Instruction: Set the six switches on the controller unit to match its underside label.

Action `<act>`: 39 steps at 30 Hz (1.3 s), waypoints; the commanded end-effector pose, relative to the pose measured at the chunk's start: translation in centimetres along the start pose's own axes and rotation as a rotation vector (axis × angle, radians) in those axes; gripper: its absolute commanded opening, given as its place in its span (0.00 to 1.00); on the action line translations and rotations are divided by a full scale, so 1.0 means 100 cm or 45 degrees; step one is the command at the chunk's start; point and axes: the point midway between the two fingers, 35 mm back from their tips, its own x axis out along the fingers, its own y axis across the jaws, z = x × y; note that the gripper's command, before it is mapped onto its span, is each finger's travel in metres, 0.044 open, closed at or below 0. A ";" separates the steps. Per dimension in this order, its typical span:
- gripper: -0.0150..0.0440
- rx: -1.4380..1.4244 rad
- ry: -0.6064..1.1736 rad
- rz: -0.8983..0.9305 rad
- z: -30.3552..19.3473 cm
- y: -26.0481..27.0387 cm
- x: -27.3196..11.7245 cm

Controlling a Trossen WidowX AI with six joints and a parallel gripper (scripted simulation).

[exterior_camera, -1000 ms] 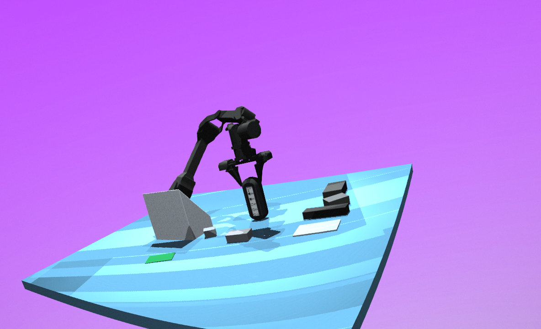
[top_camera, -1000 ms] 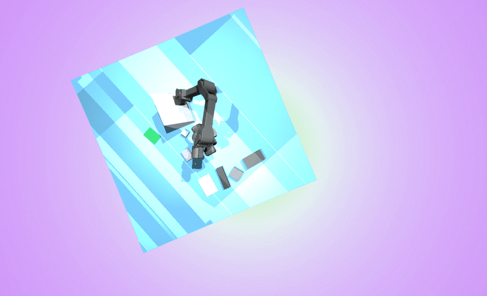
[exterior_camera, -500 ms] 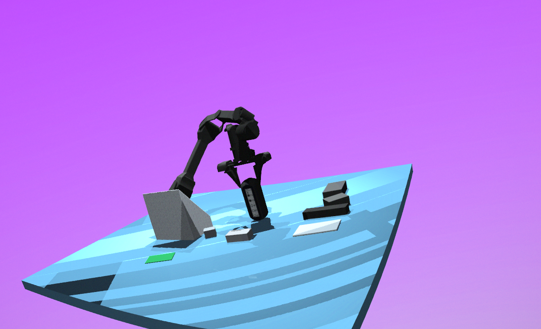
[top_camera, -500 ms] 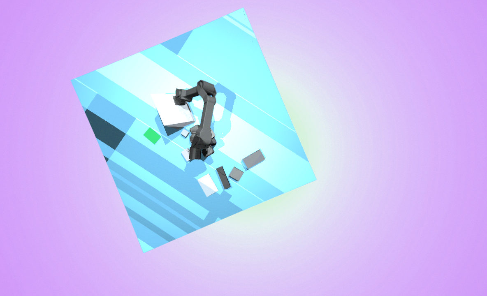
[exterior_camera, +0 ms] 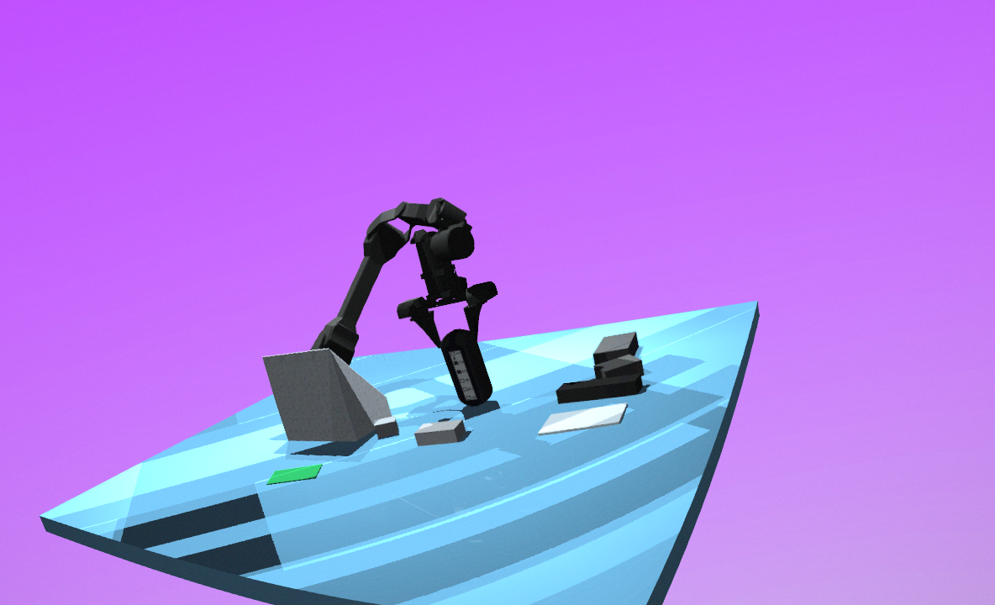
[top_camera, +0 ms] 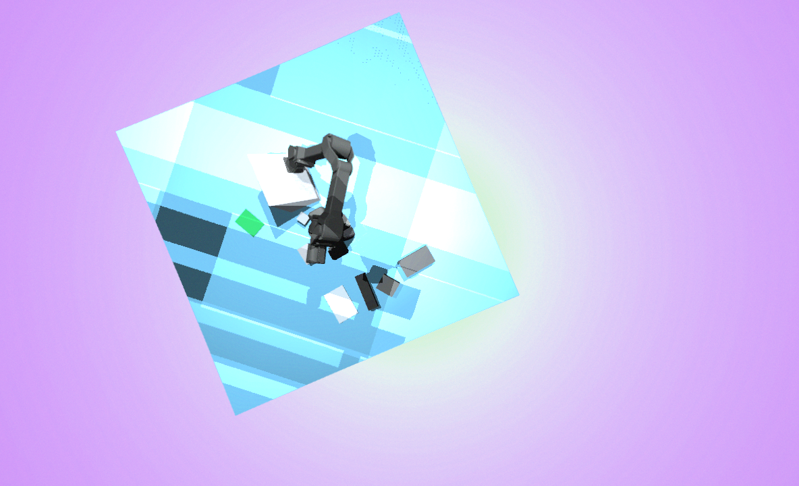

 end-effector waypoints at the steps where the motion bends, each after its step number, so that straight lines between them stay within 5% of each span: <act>1: 0.83 -0.006 -0.007 0.033 -0.002 0.002 0.009; 39: 0.83 -0.007 -0.006 0.033 -0.031 0.002 0.019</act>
